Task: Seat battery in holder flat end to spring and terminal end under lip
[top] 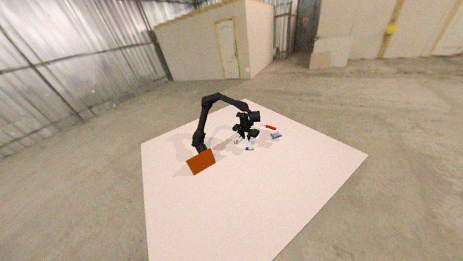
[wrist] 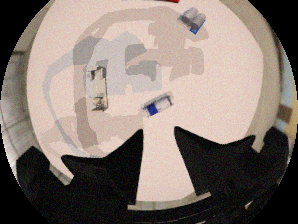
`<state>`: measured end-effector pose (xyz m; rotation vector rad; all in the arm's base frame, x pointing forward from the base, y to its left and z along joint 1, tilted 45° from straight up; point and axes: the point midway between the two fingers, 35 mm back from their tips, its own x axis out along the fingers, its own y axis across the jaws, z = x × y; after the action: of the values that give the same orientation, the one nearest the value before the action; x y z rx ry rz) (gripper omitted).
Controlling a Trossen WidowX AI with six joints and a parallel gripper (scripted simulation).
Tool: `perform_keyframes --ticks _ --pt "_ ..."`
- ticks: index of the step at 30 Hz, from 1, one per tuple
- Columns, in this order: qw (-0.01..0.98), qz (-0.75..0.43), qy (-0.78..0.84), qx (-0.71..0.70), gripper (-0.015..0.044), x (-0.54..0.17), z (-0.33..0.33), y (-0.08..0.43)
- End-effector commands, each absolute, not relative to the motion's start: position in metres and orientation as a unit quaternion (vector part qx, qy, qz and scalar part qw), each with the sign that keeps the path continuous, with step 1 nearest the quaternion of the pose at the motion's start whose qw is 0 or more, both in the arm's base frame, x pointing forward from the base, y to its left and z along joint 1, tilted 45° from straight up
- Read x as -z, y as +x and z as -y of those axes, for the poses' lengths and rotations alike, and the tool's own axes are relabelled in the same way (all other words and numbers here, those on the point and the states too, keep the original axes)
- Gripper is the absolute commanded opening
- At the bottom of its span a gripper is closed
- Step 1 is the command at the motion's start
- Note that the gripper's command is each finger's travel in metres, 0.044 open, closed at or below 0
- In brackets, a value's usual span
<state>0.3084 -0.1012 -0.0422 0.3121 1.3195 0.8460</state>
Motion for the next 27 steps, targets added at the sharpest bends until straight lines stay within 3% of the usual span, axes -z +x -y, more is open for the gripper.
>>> perform_keyframes --ticks 1,10,27 --pt "0.660 -0.650 0.267 -0.267 0.0238 0.057 0.092 0.312" --pt "0.510 -0.704 0.495 -0.003 0.0238 0.085 0.073 0.317" --pt "0.506 -0.704 0.499 0.002 0.0238 0.090 0.068 0.318"
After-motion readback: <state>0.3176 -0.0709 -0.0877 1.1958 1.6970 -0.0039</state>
